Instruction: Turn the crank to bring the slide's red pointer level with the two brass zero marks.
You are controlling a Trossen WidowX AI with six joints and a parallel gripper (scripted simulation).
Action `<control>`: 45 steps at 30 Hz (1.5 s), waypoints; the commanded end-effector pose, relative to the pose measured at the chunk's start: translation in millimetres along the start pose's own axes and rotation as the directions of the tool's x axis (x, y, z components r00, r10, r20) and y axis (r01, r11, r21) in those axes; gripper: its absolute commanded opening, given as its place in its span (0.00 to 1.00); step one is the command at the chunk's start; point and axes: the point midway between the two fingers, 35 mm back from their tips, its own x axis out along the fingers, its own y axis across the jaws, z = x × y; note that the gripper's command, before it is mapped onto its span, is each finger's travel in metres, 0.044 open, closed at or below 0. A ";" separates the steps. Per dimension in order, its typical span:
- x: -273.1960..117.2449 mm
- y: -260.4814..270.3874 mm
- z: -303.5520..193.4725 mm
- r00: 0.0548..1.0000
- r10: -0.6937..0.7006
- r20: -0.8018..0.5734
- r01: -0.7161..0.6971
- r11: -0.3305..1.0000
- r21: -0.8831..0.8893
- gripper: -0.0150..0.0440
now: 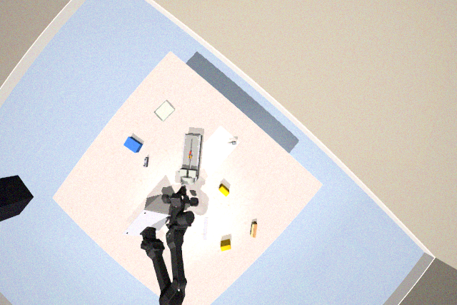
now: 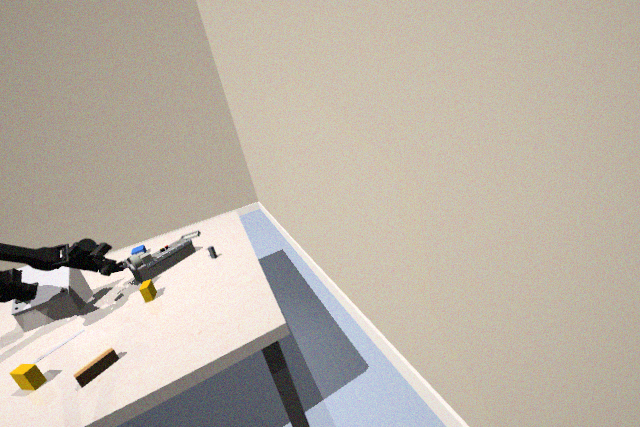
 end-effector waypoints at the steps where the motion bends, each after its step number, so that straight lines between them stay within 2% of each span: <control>1: -4.9 -7.0 4.2 1.000 -0.014 0.013 0.014 1.000 0.003 0.25; 45: -7.2 -17.1 6.1 1.000 -0.015 0.013 0.015 1.000 0.003 0.25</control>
